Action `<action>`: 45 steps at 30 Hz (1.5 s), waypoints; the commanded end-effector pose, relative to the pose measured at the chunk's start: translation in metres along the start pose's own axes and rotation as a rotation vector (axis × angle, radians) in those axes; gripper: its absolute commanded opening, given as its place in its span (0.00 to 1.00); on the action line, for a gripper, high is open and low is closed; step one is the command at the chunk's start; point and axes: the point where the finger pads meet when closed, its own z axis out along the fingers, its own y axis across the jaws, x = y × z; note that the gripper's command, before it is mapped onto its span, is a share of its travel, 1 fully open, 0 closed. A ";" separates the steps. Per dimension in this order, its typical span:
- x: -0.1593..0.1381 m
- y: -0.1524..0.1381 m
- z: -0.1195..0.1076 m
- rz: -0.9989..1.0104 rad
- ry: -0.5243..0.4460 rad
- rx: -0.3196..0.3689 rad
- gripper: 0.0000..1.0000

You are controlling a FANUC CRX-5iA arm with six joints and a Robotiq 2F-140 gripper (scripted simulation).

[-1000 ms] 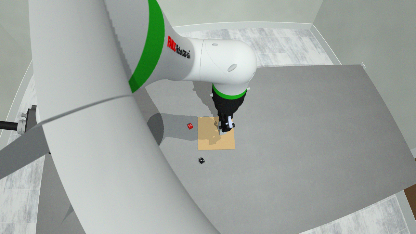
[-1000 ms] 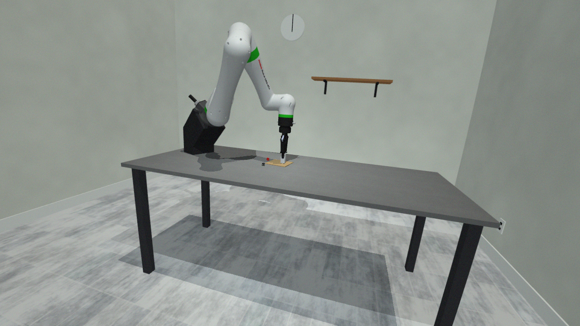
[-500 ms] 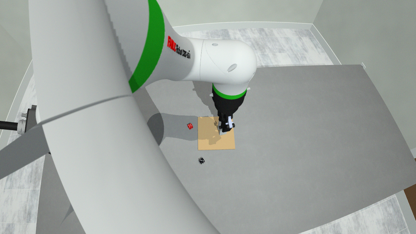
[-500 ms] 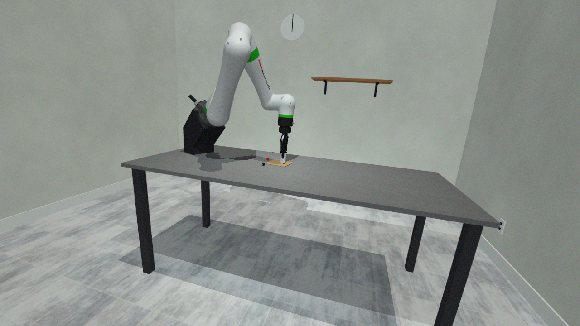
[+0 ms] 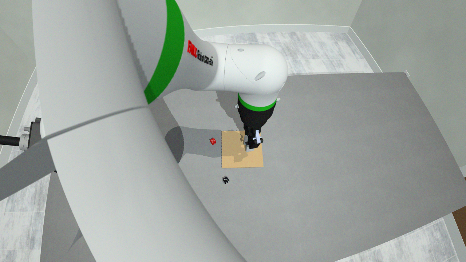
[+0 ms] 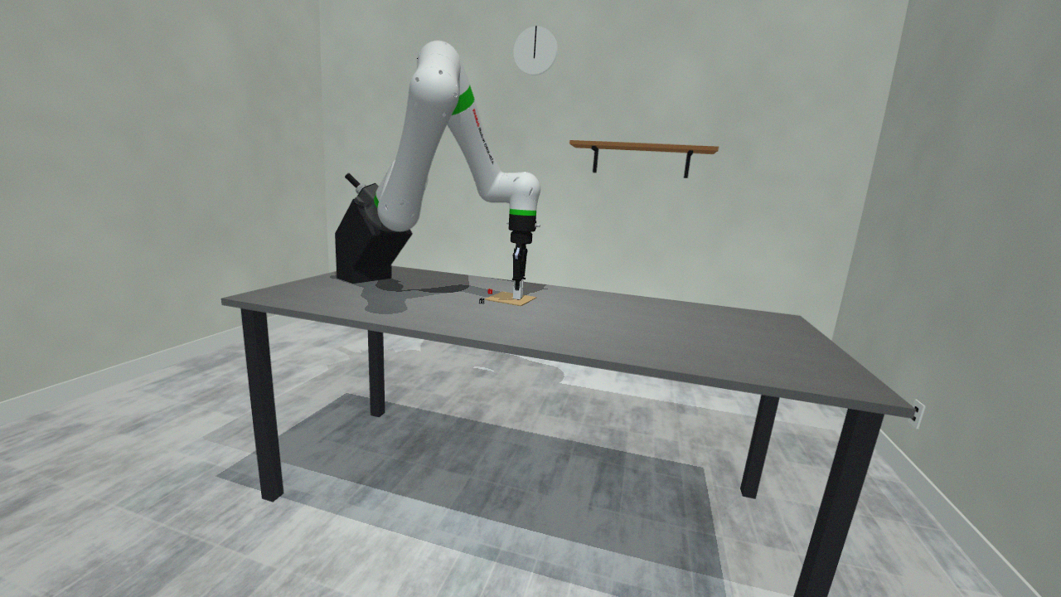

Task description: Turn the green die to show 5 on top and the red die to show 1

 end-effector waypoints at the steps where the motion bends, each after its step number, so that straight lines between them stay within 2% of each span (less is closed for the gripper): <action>1: 0.000 0.000 0.000 0.000 0.000 0.000 0.14; 5: 0.000 0.000 0.000 0.000 0.000 0.000 0.19; 18: 0.000 0.000 -0.001 0.000 0.000 0.000 0.19; 26: 0.000 0.000 -0.015 0.000 0.000 0.000 0.19; 38: 0.000 0.000 -0.076 0.000 0.000 0.000 0.19; 45: 0.000 0.000 -0.088 0.000 0.000 0.000 0.19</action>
